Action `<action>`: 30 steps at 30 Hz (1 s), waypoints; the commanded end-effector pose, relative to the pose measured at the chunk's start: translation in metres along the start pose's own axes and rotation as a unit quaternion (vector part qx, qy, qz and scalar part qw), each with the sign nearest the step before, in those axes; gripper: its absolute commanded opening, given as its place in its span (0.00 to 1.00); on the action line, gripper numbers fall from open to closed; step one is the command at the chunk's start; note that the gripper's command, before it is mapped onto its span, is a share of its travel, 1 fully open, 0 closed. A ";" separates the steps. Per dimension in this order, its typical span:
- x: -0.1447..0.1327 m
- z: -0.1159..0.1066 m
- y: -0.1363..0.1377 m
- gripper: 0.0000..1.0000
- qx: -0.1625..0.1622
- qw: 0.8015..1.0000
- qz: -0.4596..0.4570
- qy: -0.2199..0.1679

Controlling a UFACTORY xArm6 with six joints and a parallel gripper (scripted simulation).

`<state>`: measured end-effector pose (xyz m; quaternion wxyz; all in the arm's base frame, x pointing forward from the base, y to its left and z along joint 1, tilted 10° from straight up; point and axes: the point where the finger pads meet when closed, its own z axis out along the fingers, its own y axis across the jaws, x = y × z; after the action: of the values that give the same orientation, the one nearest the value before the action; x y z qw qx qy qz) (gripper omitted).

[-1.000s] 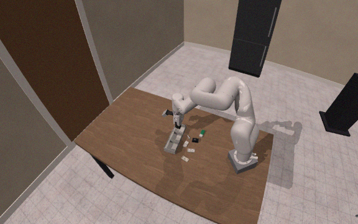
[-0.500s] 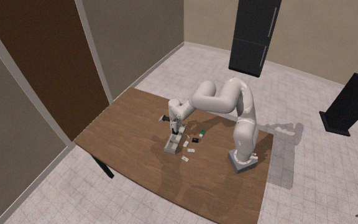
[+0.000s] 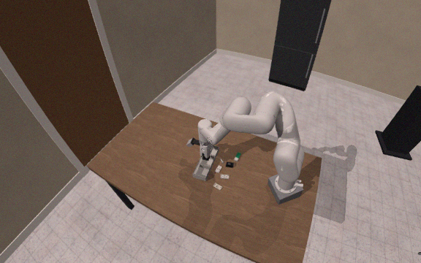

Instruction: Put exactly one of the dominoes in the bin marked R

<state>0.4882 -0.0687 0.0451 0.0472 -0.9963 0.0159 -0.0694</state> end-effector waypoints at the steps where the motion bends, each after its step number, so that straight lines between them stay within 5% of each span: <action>1: 0.002 0.009 0.000 0.07 0.000 1.000 0.000 0.002; 10: 0.002 0.032 0.000 0.07 0.000 1.000 0.000 0.002; 30: 0.002 0.032 0.000 0.07 0.000 1.000 0.000 0.002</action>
<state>0.4936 -0.0656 0.0125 0.0473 -0.9963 0.0158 -0.0699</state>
